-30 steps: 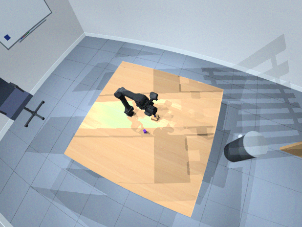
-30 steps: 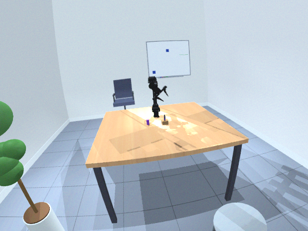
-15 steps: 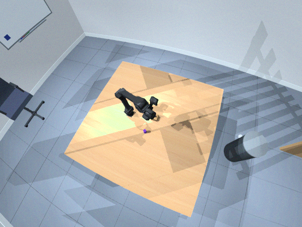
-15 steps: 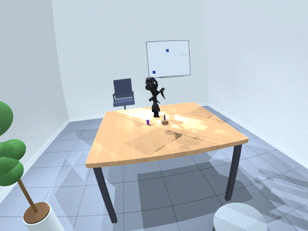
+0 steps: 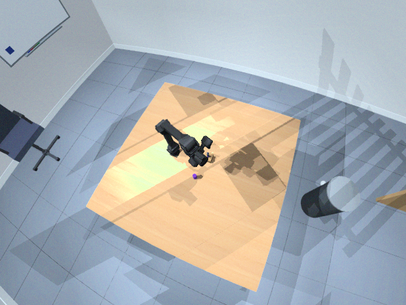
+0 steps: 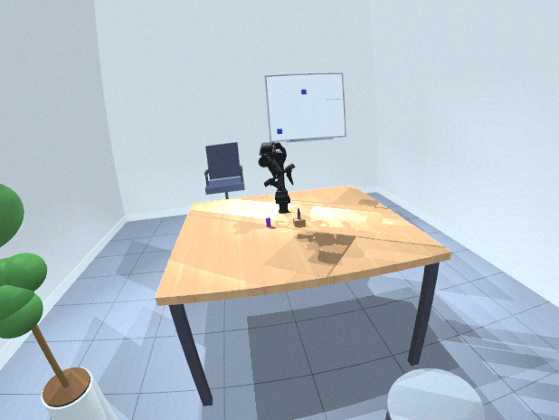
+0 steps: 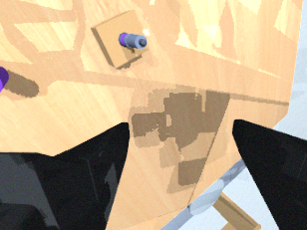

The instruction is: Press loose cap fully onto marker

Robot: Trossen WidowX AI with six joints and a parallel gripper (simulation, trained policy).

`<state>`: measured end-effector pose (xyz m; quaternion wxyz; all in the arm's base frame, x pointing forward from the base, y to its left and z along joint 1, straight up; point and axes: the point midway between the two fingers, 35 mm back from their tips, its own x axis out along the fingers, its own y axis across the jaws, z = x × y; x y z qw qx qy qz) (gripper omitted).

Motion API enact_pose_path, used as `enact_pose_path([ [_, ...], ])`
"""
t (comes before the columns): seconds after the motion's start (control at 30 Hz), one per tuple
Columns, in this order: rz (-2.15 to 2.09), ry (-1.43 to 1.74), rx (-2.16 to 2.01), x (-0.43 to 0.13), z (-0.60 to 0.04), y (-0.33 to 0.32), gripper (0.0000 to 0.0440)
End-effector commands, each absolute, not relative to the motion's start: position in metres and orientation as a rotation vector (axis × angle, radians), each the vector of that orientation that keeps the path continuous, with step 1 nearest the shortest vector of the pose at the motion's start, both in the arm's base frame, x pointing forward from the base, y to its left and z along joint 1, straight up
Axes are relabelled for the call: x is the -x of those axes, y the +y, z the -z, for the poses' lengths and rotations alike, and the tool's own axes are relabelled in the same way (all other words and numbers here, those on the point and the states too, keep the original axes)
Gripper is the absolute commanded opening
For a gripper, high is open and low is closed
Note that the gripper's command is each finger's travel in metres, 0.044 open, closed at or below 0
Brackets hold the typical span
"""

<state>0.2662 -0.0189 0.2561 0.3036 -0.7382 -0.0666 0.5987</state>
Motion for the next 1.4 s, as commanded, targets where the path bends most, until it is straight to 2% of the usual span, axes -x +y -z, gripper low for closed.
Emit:
enact_pose_path([
  [0.0, -1.606, -0.143, 1.945, -0.266, -0.250, -0.026, 0.0317],
  [1.37, -1.878, 0.262, 1.725, -0.243, -0.177, -0.104, 0.0310],
])
